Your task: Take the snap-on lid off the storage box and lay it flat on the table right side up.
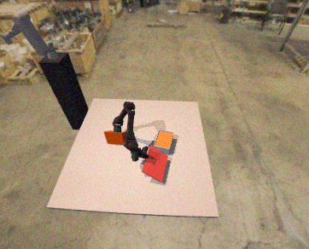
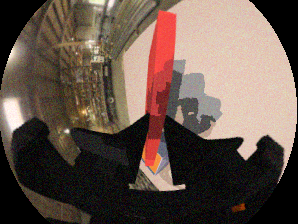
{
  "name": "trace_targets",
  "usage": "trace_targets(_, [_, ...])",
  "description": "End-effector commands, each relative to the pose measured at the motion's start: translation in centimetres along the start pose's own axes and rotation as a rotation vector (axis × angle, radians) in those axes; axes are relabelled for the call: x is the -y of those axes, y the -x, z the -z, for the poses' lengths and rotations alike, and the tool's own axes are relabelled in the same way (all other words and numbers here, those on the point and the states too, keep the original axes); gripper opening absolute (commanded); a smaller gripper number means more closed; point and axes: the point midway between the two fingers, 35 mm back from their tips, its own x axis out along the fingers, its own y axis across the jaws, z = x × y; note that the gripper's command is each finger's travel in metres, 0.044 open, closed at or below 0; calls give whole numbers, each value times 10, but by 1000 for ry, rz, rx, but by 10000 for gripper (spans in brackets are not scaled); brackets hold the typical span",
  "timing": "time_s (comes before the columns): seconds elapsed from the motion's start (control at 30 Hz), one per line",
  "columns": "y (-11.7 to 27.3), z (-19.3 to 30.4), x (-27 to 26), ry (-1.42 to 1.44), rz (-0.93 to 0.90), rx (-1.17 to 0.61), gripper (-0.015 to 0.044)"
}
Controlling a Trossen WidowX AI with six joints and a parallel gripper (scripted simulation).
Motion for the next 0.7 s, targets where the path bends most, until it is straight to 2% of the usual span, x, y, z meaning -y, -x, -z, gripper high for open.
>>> trace_targets(0.0, [-2, -2, 3, -3, -3, 3, 0])
trace_targets(0.67, [-12, -2, 15, -3, -4, 3, 0])
